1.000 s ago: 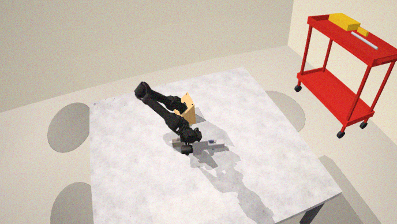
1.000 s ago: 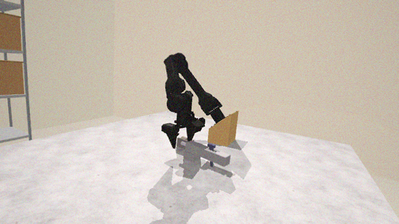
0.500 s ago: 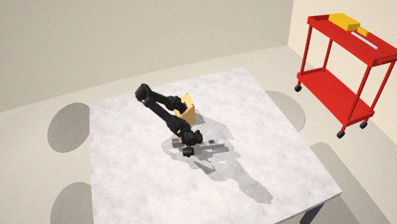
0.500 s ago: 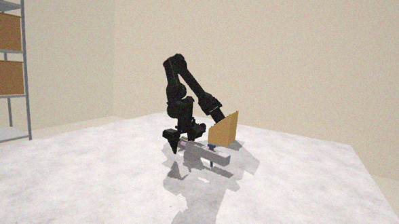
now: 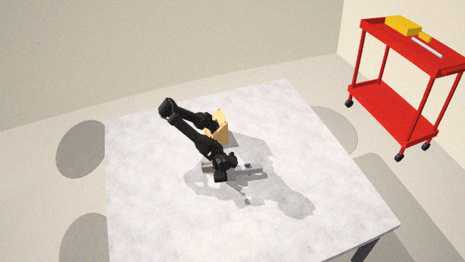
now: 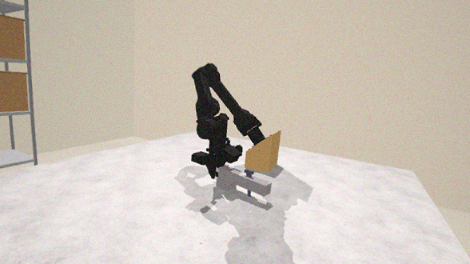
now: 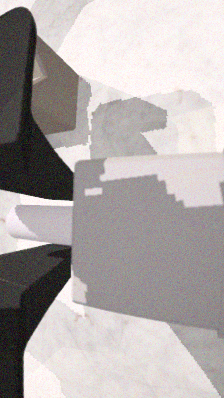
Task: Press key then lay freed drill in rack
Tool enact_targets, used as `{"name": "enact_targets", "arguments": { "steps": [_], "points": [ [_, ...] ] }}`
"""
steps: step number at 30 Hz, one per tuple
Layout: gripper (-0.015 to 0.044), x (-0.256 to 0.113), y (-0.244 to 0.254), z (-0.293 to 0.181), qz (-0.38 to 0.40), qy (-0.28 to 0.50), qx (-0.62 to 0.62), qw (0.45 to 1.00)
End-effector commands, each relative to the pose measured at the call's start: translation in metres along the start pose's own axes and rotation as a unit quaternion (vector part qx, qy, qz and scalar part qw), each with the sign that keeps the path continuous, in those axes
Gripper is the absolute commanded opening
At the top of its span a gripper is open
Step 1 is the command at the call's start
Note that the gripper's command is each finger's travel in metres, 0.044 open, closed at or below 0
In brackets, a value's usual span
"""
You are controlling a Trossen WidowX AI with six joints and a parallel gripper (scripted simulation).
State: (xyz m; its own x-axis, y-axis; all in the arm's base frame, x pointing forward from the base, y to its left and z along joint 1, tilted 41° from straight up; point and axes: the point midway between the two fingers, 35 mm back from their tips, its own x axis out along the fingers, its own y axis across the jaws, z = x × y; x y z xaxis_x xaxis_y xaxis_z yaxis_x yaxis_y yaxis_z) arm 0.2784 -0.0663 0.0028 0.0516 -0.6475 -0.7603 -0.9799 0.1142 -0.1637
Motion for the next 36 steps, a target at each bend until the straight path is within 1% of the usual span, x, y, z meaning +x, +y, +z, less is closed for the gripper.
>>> {"name": "enact_targets", "arguments": {
  "steps": [1,3,17,36],
  "points": [
    [0.0013,0.0,0.0,0.0,0.0,0.0,0.001,1.0],
    [0.0,0.0,0.0,0.0,0.0,0.0,0.001,1.0],
    [0.0,0.0,0.001,-0.01,0.0,0.002,-0.003,1.0],
    [0.0,-0.002,0.0,-0.037,0.0,0.003,-0.003,1.0]
  ]
}}
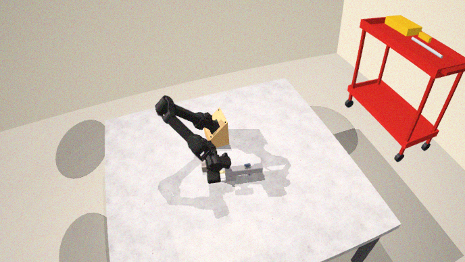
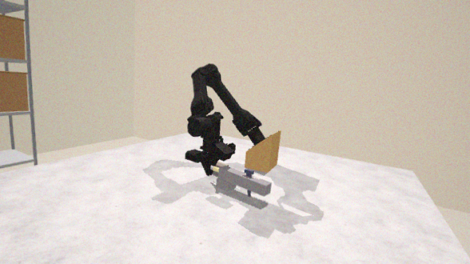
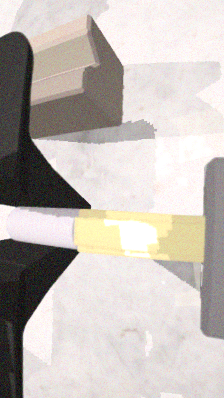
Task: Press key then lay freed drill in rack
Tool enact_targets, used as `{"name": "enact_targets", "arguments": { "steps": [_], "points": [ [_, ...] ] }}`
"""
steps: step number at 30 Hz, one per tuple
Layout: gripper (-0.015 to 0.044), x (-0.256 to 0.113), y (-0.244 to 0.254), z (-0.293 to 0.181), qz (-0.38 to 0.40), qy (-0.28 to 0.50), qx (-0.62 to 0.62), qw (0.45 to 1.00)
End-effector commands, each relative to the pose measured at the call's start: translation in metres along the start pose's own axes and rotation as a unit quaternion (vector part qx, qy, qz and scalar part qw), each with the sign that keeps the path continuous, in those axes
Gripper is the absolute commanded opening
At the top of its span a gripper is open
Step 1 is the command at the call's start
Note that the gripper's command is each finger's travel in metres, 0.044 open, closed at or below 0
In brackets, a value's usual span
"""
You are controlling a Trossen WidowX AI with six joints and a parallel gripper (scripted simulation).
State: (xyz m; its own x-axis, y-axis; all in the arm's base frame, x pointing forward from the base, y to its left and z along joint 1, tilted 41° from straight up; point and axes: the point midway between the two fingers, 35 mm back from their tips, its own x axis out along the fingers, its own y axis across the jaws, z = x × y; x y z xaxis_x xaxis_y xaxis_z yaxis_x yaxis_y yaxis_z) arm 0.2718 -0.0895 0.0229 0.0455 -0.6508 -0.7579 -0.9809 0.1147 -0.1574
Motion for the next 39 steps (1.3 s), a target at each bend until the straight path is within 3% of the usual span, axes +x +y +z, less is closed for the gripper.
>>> {"name": "enact_targets", "arguments": {
  "steps": [1,5,22,39],
  "points": [
    [0.0,-0.002,-0.001,-0.007,-0.003,0.0,-0.001,1.0],
    [0.0,-0.002,-0.001,-0.014,-0.003,0.001,-0.001,1.0],
    [0.044,0.001,0.0,-0.005,-0.002,0.0,-0.001,1.0],
    [0.044,0.004,0.0,0.004,-0.003,0.0,-0.001,1.0]
  ]
}}
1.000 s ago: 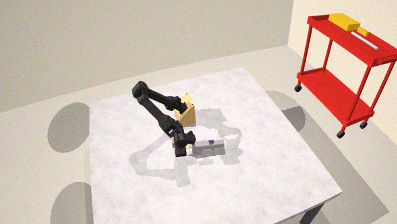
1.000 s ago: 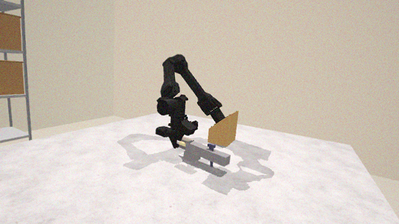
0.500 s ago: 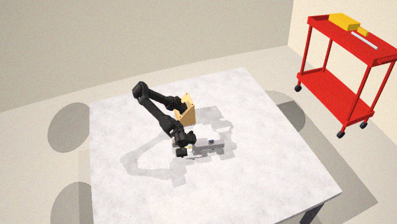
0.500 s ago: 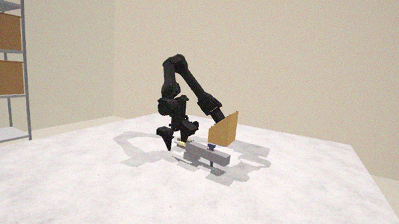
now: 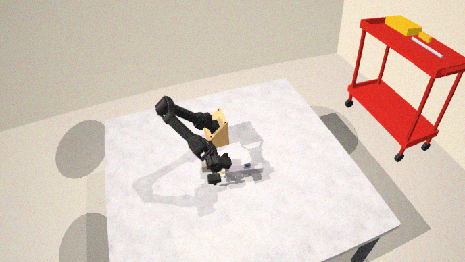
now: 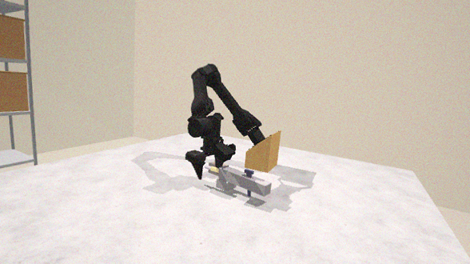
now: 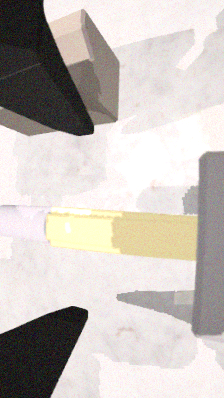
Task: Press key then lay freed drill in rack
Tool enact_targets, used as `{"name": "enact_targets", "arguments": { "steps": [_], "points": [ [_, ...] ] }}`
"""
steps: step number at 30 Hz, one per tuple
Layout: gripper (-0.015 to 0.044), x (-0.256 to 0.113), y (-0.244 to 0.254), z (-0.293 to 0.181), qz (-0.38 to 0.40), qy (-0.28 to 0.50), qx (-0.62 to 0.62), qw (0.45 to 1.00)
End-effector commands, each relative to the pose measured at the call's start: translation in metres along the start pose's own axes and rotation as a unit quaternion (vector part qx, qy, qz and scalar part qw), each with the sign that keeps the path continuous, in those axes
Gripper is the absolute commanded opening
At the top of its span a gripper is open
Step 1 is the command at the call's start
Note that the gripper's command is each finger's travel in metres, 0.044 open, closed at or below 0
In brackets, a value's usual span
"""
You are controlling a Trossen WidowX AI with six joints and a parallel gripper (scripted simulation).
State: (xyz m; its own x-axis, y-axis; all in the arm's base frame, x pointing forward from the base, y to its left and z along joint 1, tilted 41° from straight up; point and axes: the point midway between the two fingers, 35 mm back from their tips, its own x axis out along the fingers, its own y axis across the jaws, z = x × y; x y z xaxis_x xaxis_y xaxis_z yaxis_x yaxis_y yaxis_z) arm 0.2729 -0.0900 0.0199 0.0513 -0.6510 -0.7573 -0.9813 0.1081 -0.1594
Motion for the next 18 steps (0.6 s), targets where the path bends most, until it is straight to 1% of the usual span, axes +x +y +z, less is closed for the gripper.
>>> {"name": "enact_targets", "arguments": {
  "steps": [1,9,18],
  "points": [
    [0.044,0.0012,0.0002,0.0025,0.0,0.0,0.001,1.0],
    [0.044,0.0027,0.0003,0.0058,0.0,0.0,0.001,1.0],
    [0.0204,0.0015,-0.0003,0.0037,-0.001,0.001,0.0,1.0]
  ]
}}
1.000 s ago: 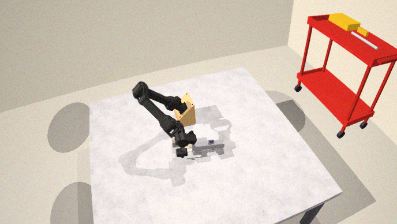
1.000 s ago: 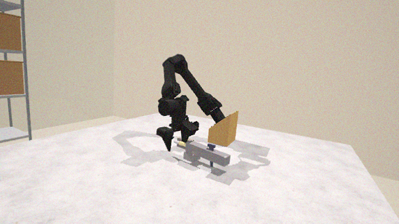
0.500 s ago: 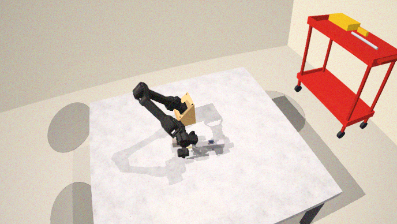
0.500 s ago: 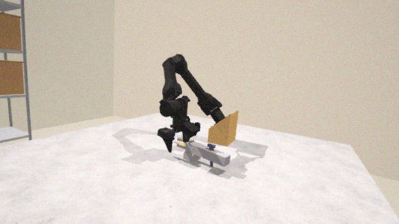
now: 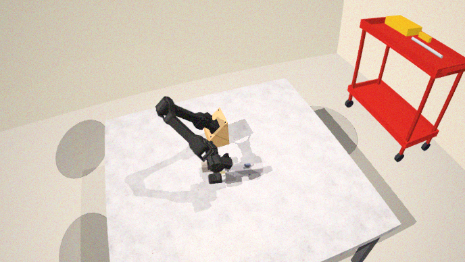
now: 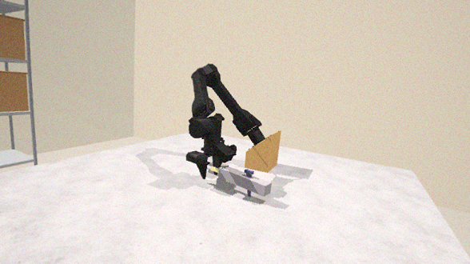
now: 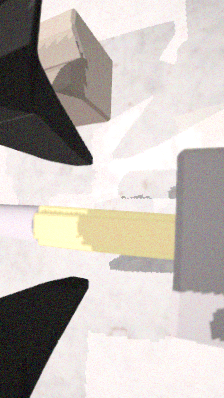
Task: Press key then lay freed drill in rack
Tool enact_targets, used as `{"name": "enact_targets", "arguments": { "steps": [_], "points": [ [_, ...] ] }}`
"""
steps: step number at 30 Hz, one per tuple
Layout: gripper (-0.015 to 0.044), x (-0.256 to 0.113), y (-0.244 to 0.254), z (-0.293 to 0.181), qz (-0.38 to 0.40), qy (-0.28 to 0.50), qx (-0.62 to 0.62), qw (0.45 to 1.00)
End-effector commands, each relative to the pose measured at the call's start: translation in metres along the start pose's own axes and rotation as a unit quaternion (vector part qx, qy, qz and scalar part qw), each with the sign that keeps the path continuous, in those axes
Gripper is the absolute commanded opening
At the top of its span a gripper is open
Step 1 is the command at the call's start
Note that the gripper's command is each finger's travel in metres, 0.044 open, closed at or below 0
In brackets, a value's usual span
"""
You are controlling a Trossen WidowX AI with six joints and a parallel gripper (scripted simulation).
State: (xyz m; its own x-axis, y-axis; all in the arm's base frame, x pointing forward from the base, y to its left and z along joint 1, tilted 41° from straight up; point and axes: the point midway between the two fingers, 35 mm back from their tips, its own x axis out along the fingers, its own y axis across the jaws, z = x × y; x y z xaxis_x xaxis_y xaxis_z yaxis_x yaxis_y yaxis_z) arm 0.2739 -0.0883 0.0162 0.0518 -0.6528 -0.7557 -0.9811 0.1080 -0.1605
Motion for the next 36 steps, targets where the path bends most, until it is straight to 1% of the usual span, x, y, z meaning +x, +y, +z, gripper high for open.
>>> {"name": "enact_targets", "arguments": {
  "steps": [1,7,10,29,36],
  "points": [
    [0.0177,-0.0003,0.0,-0.0002,0.0,0.0,0.0,1.0],
    [0.002,-0.0003,0.0,-0.0002,0.0,0.0,0.0,1.0],
    [0.0,-0.0003,0.0,-0.0002,0.0,0.0,0.0,1.0],
    [0.0,-0.0042,0.0009,0.0002,0.001,-0.001,0.001,1.0],
    [0.0,-0.0027,0.0012,-0.0078,0.001,-0.001,0.001,1.0]
  ]
}}
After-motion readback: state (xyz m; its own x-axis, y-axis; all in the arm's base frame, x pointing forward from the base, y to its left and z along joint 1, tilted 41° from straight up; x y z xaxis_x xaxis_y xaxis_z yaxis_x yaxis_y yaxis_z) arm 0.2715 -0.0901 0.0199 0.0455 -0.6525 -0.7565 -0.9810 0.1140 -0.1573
